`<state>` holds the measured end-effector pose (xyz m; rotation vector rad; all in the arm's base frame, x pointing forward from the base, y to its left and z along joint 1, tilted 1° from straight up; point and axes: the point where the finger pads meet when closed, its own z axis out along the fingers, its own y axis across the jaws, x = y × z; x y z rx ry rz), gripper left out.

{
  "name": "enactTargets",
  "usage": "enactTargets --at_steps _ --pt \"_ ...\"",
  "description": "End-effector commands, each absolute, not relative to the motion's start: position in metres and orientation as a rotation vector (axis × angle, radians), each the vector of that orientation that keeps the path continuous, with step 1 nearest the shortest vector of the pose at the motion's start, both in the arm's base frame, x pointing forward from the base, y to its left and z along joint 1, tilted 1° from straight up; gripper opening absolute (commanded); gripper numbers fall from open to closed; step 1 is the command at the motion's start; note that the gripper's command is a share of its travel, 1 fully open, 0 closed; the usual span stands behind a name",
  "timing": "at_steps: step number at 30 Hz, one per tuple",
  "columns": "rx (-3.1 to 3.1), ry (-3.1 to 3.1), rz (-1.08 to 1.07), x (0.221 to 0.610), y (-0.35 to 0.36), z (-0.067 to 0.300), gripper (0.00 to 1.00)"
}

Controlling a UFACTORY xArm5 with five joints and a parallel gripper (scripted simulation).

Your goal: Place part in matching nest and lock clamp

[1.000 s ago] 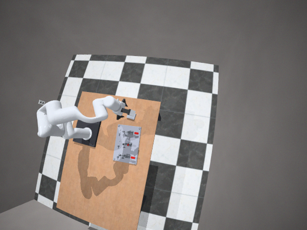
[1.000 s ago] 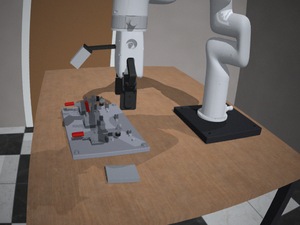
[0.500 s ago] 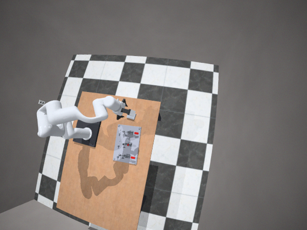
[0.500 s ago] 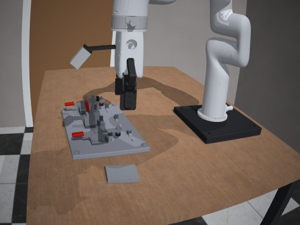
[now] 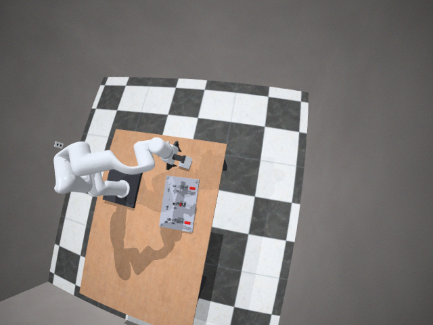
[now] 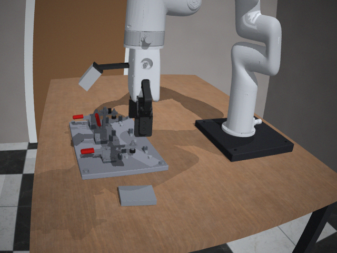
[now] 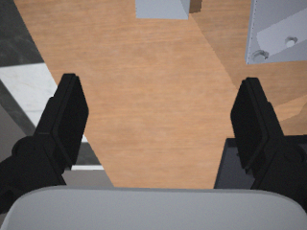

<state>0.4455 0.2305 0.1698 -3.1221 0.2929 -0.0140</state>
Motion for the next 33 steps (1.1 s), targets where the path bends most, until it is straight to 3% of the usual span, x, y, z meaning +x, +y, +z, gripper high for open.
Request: enactTargets --at_steps 1,16,33 --pt "-3.12 0.293 -0.02 0.447 0.231 0.164 1.0" --pt "-3.12 0.293 -0.02 0.448 0.23 0.093 1.0" --pt "-3.12 0.293 -0.02 0.45 0.23 0.04 1.0"
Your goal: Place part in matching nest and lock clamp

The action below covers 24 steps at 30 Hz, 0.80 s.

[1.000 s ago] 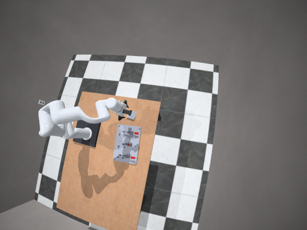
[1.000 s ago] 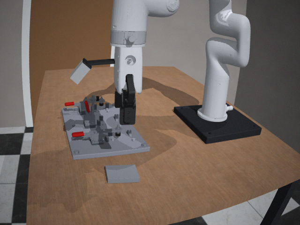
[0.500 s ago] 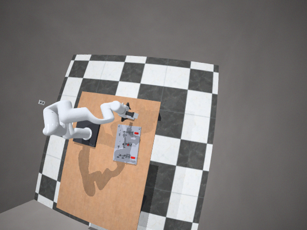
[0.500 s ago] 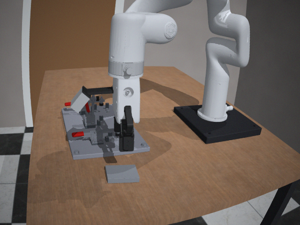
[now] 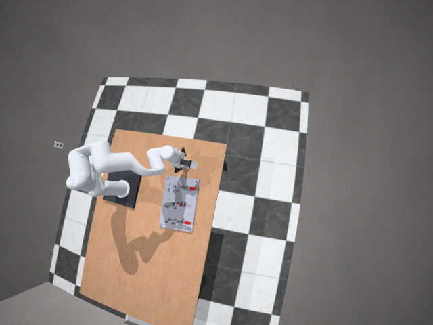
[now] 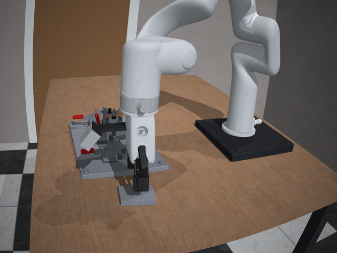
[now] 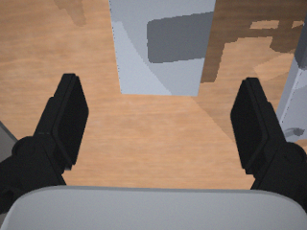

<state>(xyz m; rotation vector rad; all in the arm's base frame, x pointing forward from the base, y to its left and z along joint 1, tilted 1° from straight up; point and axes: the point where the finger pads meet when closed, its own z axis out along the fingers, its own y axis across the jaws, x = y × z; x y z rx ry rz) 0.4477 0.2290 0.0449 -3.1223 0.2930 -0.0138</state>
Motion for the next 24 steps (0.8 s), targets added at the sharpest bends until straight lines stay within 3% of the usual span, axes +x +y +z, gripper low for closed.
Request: enactTargets --at_steps 1,24 --pt "-3.12 0.293 -0.02 0.4496 0.2299 0.0396 1.0" --pt "-3.12 0.293 -0.02 0.4497 0.2298 0.0334 1.0"
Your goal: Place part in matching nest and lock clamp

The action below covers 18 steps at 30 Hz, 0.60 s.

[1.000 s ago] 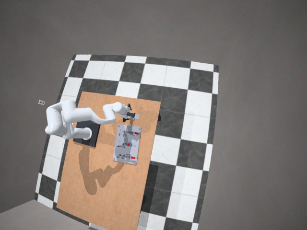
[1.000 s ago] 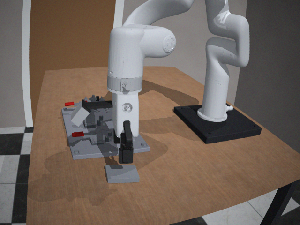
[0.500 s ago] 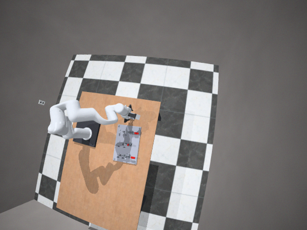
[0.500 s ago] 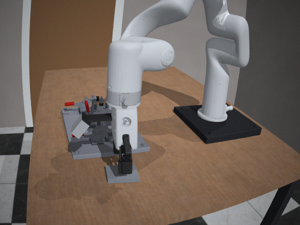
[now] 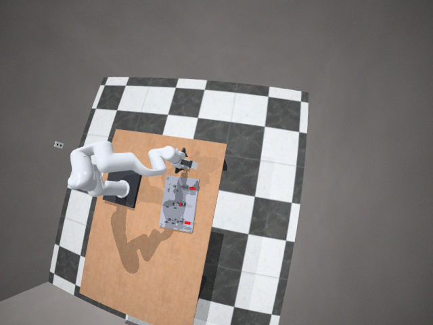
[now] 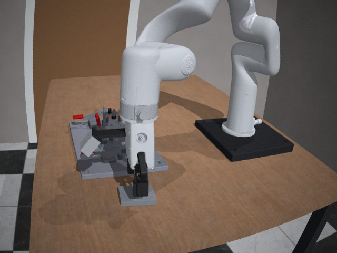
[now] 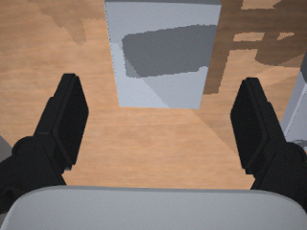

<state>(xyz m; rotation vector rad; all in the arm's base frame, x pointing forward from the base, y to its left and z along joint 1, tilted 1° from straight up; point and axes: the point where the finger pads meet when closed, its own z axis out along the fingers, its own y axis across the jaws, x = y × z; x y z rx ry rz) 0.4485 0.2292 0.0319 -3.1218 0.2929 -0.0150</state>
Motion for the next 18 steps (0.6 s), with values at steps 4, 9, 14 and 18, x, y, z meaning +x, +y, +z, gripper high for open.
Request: enactTargets --at_steps 4,9,14,18 --pt "-3.12 0.293 -0.02 0.45 0.23 0.033 1.0" --pt "-3.12 0.293 -0.02 0.45 0.23 0.031 1.0" --pt "-3.12 0.293 -0.02 0.45 0.23 0.027 1.0" --pt "-3.12 0.293 -0.02 0.45 0.23 0.021 1.0"
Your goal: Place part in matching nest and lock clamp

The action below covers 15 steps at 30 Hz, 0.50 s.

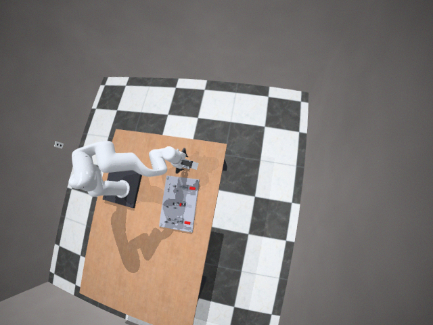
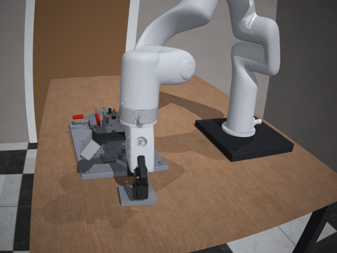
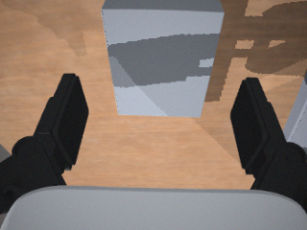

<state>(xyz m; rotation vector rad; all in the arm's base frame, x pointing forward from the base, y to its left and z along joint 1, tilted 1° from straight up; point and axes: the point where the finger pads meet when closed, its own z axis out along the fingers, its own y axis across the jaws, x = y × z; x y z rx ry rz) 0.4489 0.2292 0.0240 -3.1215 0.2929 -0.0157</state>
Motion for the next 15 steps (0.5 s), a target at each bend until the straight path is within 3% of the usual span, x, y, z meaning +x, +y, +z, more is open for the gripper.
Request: enactTargets --at_steps 1,15 --pt "-3.12 0.293 -0.02 0.45 0.23 0.019 1.0" --pt "-3.12 0.293 -0.02 0.451 0.23 0.005 1.0"
